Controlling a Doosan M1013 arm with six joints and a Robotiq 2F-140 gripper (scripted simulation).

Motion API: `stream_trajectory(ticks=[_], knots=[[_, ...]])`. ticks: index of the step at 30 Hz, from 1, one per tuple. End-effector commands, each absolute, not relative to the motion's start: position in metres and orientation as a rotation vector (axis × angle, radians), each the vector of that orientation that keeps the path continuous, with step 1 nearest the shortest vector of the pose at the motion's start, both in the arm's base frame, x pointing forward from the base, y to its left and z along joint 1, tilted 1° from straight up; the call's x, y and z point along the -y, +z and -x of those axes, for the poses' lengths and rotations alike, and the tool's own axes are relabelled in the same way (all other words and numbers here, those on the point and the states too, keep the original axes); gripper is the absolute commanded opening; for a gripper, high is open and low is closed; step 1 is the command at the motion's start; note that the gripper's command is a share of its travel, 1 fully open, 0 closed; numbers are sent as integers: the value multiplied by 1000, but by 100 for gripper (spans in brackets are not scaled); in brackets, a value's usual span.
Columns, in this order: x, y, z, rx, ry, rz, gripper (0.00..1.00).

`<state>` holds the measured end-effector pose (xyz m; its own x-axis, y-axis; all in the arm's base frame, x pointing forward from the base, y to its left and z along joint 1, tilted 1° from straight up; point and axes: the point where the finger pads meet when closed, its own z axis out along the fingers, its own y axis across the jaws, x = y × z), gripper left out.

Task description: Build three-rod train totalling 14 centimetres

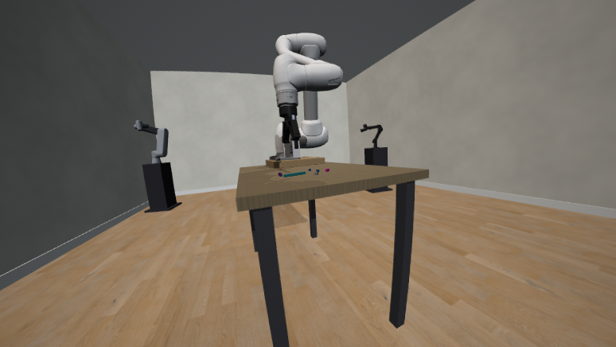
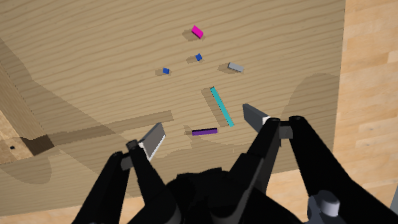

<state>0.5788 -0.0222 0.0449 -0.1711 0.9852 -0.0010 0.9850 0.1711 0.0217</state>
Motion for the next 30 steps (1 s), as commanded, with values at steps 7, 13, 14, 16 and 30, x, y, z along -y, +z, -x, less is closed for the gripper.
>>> stream_trajectory(ticks=[7, 13, 14, 16, 30], knots=[[23, 44, -579, -2398, 14, -2010, 100], [23, 44, -579, -2398, 14, -2010, 100], [23, 44, -579, -2398, 14, -2010, 100], [21, 44, -580, -2401, 14, -2007, 100], [-89, 66, -578, -2630, 12, -1694, 15]])
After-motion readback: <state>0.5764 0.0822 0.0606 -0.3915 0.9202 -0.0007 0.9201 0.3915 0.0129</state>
